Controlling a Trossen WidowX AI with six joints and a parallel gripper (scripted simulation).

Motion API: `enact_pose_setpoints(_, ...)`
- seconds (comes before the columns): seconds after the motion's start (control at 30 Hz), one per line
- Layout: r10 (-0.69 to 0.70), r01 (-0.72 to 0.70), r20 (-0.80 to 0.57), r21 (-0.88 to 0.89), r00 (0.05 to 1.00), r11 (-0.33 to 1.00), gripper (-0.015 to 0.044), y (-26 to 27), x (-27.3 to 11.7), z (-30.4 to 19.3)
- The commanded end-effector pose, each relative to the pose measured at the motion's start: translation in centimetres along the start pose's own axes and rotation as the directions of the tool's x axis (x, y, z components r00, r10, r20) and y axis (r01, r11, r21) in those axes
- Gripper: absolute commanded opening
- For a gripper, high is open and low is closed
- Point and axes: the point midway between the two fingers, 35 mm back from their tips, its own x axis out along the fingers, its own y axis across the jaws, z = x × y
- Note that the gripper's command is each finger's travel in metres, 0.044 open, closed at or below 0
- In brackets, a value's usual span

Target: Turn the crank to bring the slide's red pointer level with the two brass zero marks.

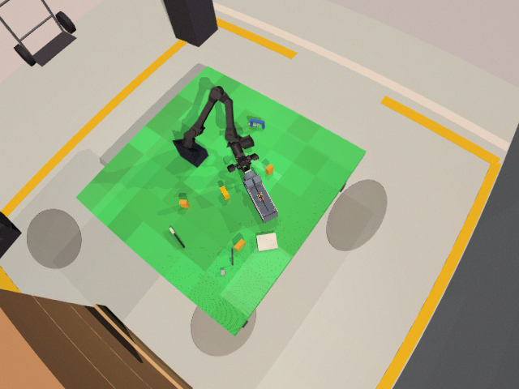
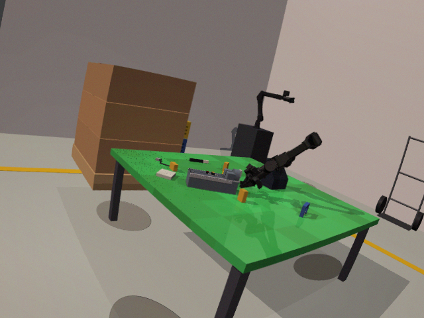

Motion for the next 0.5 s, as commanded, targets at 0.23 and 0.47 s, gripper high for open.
enact_pose_setpoints(0.23, -0.026, 0.026, 0.001, 0.004, 1.000, 1.000, 0.0000, -0.97, 0.00, -0.04)
enact_pose_setpoints(0.47, -0.026, 0.026, 0.001, 0.004, 1.000, 1.000, 0.0000, -1.04, -0.01, -0.03)
